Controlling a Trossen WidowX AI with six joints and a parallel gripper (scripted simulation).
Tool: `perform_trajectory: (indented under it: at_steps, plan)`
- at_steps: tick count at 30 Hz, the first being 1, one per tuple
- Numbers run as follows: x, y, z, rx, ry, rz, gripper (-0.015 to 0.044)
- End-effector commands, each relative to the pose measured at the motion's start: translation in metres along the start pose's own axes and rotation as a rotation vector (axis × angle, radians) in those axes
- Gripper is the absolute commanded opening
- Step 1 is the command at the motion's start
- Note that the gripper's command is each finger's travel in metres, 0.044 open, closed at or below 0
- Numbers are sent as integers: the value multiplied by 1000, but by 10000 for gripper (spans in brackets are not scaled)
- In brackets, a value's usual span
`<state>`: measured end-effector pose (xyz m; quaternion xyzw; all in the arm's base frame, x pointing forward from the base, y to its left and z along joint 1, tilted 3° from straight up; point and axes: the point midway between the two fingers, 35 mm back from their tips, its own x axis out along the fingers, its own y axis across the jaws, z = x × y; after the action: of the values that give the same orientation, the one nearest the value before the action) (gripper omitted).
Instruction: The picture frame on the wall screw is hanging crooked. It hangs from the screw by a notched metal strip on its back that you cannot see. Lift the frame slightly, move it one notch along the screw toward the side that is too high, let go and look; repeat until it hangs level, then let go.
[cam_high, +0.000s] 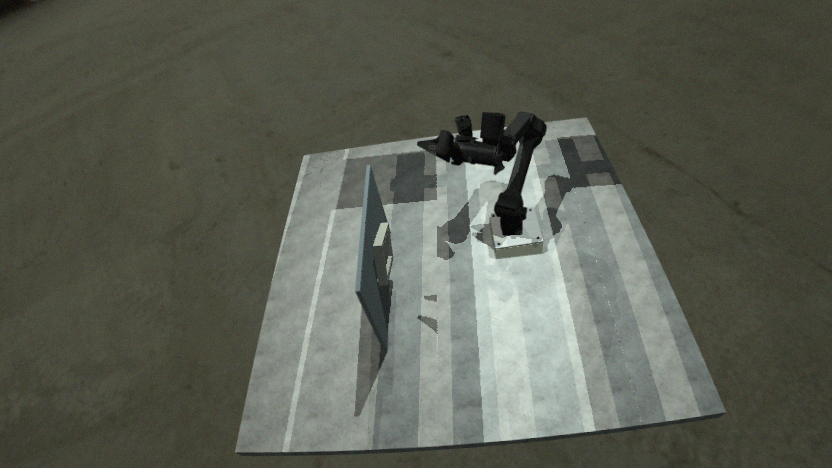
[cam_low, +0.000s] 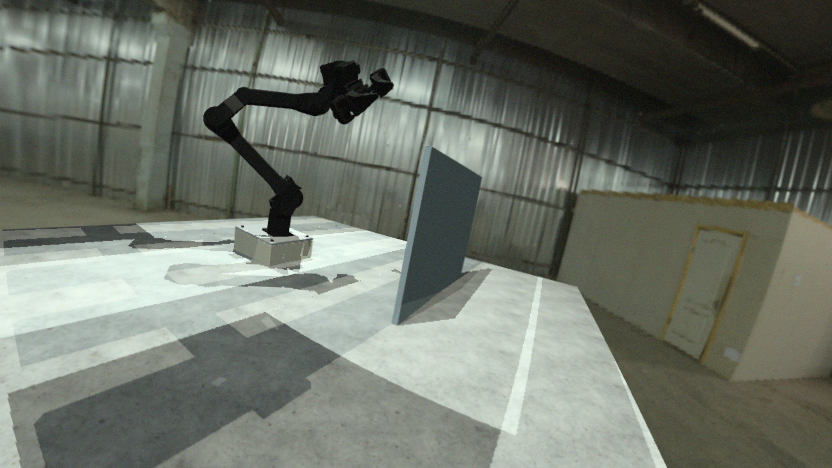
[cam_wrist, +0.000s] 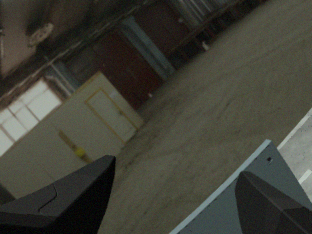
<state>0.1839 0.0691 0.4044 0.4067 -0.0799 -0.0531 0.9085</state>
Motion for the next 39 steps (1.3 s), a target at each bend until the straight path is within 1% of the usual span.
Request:
perform_trajectory:
  at_steps: [1,10,17,39]
  plan:
    - [-16,-19,-68,361,99,39,260]
    - [-47,-59,-138,837,253,44,260]
    - [-69,-97,-175,1176,375,5,260]
    - [-70,-99,-176,1186,378,3,260]
